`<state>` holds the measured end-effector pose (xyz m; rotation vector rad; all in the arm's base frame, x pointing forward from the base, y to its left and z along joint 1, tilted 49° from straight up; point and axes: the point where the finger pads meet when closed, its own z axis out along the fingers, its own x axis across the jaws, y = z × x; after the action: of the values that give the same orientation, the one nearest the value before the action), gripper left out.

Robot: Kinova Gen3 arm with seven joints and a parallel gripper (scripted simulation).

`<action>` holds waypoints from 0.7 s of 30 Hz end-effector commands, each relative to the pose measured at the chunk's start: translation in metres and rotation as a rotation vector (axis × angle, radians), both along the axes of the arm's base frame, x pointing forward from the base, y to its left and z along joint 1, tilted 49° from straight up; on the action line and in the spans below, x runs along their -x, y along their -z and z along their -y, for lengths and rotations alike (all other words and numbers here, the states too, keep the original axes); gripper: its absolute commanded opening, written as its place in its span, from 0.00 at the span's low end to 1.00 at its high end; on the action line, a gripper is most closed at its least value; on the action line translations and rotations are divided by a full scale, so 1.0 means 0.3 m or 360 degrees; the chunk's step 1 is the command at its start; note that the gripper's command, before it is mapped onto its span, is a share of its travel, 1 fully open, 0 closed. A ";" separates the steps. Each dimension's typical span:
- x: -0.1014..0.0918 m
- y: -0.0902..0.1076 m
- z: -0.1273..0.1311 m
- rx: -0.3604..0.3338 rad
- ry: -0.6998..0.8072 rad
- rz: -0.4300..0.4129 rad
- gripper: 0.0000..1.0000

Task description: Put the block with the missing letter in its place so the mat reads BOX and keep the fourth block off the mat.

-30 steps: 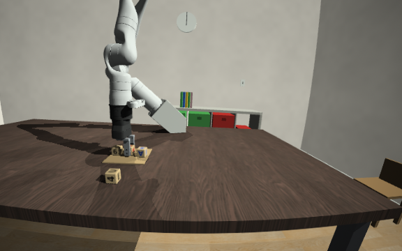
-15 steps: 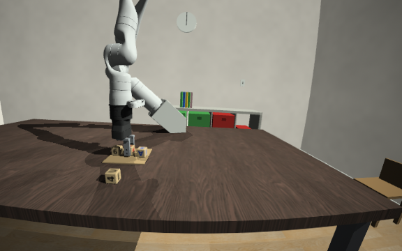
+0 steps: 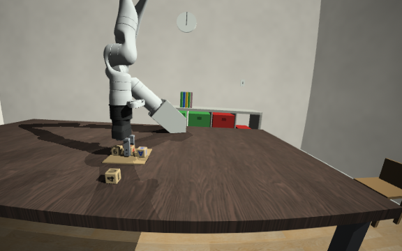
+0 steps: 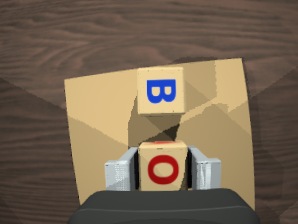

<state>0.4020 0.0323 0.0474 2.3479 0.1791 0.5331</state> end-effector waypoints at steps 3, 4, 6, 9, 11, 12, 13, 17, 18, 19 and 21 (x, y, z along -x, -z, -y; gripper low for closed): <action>-0.002 0.001 0.000 -0.0001 -0.0001 0.0001 0.57; -0.002 0.002 0.001 -0.0001 -0.0001 0.0001 0.57; -0.003 0.003 0.002 -0.0001 -0.0001 0.0001 0.57; -0.004 0.006 0.004 -0.0001 -0.0001 0.0001 0.57; -0.005 0.007 0.005 -0.0001 -0.0001 0.0001 0.57; -0.006 0.008 0.006 -0.0001 -0.0001 0.0001 0.57; -0.006 0.008 0.006 -0.0001 -0.0001 0.0001 0.57; -0.006 0.009 0.007 -0.0001 -0.0001 0.0001 0.57; -0.006 0.009 0.007 -0.0001 -0.0001 0.0001 0.57; -0.007 0.009 0.007 -0.0001 -0.0001 0.0001 0.57; -0.007 0.009 0.007 -0.0001 -0.0001 0.0001 0.57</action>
<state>0.4038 0.0298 0.0445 2.3480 0.1797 0.5332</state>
